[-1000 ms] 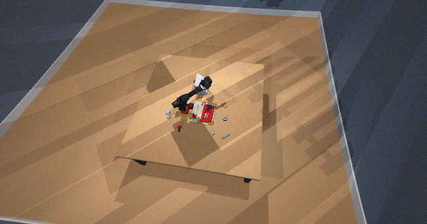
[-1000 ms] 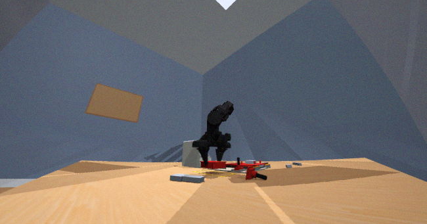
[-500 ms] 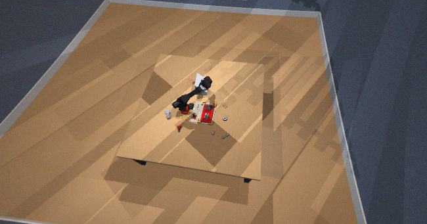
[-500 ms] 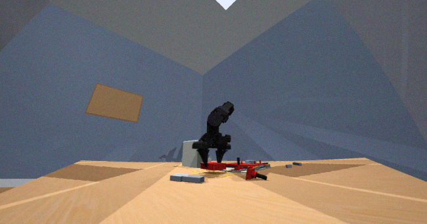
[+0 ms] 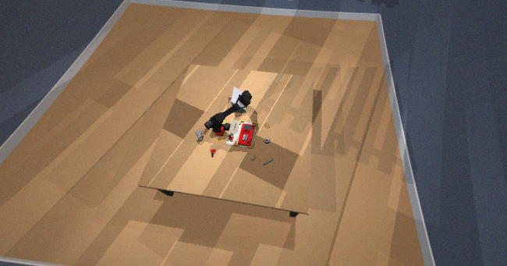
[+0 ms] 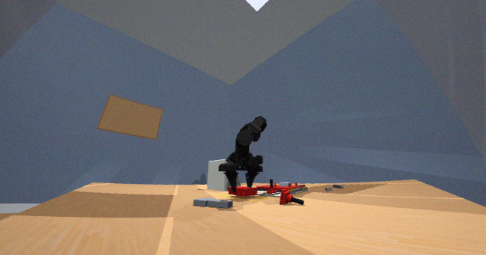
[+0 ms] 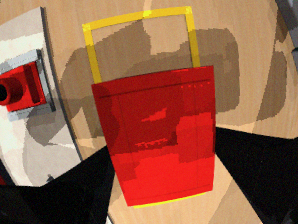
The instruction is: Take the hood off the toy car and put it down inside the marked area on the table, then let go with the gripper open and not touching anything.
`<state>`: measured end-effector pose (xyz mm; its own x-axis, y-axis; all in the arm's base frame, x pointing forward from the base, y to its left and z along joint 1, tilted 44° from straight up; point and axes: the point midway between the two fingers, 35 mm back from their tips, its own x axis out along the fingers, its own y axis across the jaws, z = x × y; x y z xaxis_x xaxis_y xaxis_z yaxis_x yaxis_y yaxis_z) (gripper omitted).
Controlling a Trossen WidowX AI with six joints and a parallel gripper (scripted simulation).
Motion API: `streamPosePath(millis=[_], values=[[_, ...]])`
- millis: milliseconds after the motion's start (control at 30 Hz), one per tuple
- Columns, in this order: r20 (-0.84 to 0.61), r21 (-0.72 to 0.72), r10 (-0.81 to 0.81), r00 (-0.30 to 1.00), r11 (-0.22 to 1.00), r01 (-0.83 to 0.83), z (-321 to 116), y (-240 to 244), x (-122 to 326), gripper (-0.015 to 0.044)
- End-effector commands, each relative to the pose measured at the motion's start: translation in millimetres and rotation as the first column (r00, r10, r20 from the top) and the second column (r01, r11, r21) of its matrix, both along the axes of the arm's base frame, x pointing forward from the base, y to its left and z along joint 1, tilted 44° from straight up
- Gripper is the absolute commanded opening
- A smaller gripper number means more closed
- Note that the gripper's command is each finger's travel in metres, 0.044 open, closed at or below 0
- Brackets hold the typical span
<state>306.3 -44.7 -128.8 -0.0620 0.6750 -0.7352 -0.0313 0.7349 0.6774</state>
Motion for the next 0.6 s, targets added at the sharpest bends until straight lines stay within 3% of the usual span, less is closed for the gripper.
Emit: streamPosePath(millis=[0,433,567], values=[[0.000,0.002,-0.004,1.000,1.000,0.004,-1.5,1.6,0.1,0.0000],[0.000,0.003,-0.004,1.000,1.000,0.004,-6.0,5.9,-0.4,0.0000],[0.000,0.000,0.000,1.000,1.000,0.000,-4.9,4.8,-0.5,0.0105]])
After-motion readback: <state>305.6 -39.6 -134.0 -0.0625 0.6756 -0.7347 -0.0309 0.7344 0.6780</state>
